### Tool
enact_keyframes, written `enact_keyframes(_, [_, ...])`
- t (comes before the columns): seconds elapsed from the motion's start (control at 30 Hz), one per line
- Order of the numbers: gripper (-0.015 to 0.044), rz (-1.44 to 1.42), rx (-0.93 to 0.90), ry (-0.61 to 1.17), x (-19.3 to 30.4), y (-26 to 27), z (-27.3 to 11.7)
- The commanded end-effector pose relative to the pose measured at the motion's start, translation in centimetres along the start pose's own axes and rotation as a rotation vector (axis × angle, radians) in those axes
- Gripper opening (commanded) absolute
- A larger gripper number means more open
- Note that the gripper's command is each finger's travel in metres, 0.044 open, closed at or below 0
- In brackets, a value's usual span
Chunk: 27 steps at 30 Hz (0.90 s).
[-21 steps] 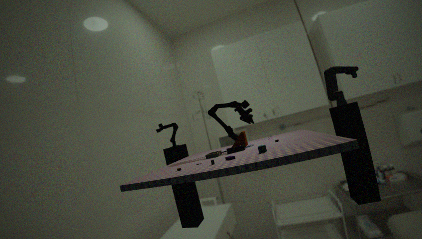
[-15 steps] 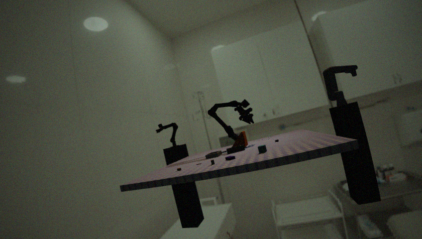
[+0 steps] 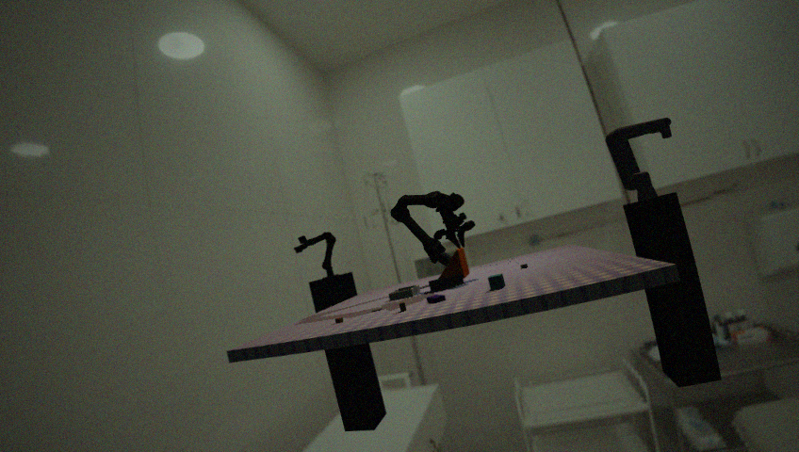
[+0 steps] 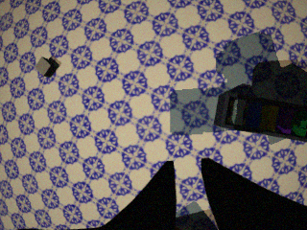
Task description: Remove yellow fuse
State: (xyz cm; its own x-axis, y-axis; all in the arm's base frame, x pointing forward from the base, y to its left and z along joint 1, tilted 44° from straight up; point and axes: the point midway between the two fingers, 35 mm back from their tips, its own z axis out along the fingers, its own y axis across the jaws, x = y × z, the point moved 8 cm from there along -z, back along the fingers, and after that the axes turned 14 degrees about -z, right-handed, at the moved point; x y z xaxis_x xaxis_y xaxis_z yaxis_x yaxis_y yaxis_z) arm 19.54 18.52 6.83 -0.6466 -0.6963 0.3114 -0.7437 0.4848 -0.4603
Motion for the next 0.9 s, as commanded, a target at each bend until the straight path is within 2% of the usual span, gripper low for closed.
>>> enact_keyframes(0.0, [0.0074, 0.119, 0.024, 0.107, -0.3, -4.9, 2.7])
enact_keyframes(0.17, [0.0074, 0.248, 0.041, 0.242, 0.6, -10.4, 6.4])
enact_keyframes(0.87, [0.0074, 0.252, 0.042, 0.247, 0.8, -10.7, 8.1])
